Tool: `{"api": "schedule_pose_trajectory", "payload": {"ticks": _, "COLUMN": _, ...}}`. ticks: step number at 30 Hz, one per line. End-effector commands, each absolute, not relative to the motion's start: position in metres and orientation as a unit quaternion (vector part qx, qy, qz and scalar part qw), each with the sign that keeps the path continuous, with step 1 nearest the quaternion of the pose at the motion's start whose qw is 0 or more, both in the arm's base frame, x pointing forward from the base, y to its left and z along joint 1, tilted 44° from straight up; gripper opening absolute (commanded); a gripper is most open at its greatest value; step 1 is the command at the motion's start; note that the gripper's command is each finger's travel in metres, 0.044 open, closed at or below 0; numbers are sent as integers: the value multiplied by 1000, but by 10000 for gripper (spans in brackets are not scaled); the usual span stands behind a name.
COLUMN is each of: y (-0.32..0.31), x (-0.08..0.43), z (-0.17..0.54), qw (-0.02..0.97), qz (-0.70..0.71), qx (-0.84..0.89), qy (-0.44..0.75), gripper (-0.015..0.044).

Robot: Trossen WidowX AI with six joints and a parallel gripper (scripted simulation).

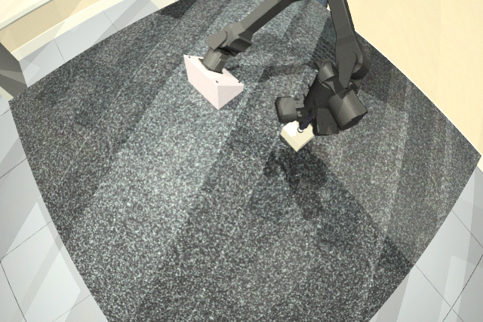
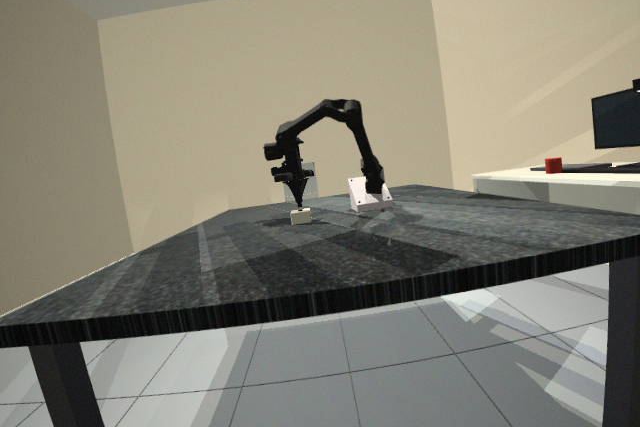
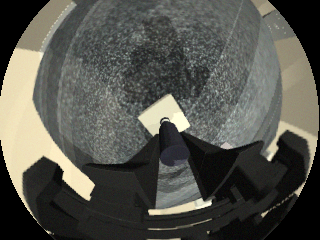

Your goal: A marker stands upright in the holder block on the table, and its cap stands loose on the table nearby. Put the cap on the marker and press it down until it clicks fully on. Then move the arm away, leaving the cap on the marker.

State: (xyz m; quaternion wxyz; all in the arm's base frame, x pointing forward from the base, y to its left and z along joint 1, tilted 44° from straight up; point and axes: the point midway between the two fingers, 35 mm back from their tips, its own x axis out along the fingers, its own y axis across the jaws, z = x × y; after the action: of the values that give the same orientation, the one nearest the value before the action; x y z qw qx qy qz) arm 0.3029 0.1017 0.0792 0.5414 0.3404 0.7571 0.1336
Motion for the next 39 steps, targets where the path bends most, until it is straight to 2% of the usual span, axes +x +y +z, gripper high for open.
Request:
{"api": "schedule_pose_trajectory", "payload": {"ticks": 1, "y": 107, "x": 301, "z": 75, "qw": 541, "qz": 134, "qx": 343, "qy": 756, "gripper": 0}}
{"api": "schedule_pose_trajectory", "payload": {"ticks": 13, "y": 111, "x": 300, "z": 71, "qw": 541, "qz": 135, "qx": 344, "qy": 756, "gripper": 0}}
{"api": "schedule_pose_trajectory", "payload": {"ticks": 30, "y": 110, "x": 300, "z": 71, "qw": 541, "qz": 134, "qx": 341, "qy": 757, "gripper": 440}}
{"api": "schedule_pose_trajectory", "payload": {"ticks": 34, "y": 105, "x": 302, "z": 76, "qw": 542, "qz": 134, "qx": 341, "qy": 757, "gripper": 440}}
{"api": "schedule_pose_trajectory", "payload": {"ticks": 39, "y": 65, "x": 313, "z": 119, "qw": 542, "qz": 133, "qx": 341, "qy": 757, "gripper": 440}}
